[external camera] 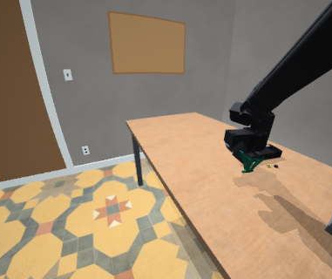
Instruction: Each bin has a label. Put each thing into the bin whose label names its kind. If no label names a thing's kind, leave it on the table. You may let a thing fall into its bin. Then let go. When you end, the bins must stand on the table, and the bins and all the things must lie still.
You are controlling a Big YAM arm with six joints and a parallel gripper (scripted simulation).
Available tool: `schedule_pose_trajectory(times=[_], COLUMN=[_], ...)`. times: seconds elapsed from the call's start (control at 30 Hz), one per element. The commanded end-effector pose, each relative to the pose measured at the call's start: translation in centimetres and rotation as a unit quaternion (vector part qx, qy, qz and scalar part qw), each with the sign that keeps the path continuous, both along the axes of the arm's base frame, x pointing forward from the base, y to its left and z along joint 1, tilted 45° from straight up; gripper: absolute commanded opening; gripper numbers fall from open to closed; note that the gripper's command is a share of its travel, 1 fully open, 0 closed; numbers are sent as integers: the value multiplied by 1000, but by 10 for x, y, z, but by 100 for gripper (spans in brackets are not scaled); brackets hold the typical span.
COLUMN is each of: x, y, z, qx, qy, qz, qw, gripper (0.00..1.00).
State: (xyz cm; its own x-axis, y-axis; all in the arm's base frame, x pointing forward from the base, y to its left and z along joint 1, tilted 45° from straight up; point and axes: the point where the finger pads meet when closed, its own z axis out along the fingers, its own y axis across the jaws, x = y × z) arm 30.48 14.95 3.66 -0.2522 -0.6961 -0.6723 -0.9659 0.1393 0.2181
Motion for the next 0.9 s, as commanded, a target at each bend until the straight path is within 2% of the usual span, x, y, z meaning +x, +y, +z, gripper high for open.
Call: schedule_pose_trajectory(times=[0.0,0.07,0.57,0.63,0.87], x=[24,24,76,76,101], y=[-5,-5,-60,-60,-85], z=[11,11,-45,-45,-71], qx=[3,3,1,1,0], qy=[-15,-15,-16,-16,-17], qz=[-15,-15,-11,-11,-12], qw=[1000,1000,1000,1000,1000], gripper=[4,4,4,4,4])
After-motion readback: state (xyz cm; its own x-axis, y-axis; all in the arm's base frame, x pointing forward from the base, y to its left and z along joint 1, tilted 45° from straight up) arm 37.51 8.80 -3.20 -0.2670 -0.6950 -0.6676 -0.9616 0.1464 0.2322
